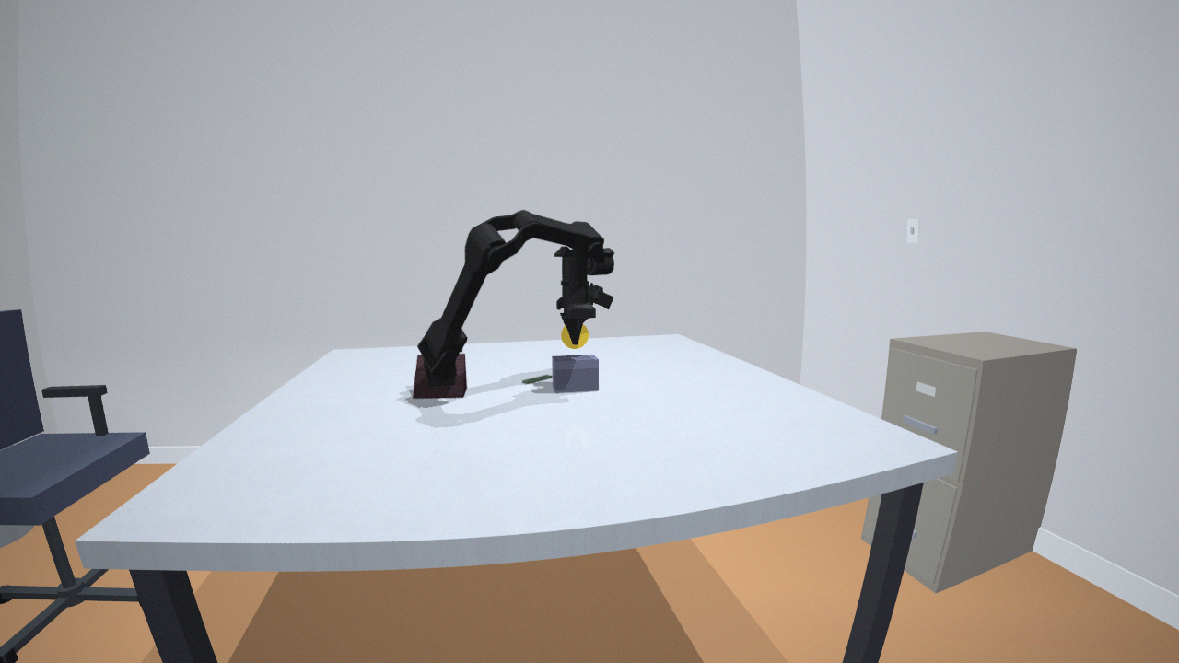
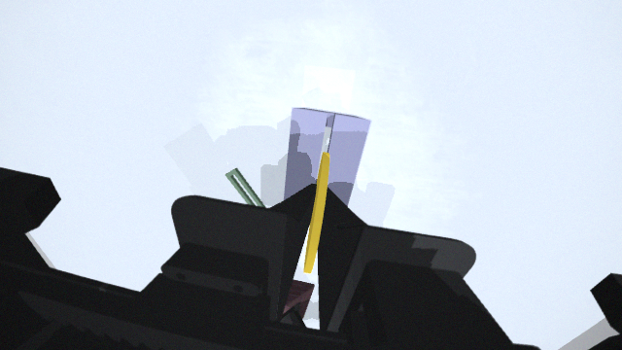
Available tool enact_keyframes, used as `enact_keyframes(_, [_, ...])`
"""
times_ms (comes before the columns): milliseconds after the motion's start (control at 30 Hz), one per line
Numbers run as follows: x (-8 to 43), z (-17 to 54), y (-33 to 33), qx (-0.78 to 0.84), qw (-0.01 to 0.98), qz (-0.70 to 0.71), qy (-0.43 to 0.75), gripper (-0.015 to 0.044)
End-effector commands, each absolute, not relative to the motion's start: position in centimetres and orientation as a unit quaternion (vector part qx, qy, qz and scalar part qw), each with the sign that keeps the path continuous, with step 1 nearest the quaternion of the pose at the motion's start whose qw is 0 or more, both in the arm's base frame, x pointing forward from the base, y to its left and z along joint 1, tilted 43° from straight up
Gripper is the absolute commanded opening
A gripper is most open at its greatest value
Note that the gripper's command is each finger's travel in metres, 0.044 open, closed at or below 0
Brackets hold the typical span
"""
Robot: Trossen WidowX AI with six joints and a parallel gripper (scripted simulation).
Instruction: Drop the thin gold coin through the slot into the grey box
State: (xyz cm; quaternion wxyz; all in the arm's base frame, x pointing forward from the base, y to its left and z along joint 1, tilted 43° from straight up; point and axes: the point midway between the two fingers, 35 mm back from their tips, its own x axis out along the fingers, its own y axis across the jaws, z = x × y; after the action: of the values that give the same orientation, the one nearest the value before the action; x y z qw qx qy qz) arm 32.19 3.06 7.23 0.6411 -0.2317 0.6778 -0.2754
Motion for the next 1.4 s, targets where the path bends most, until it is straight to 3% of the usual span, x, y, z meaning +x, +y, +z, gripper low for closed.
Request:
enact_keyframes(0, [32.1, 7.2, 3.1, -0.232, 0.641, -0.276, 0.678, 0.0])
enact_keyframes(1367, [31.9, 5.9, 1.7, -0.234, 0.64, -0.274, 0.679, 0.0])
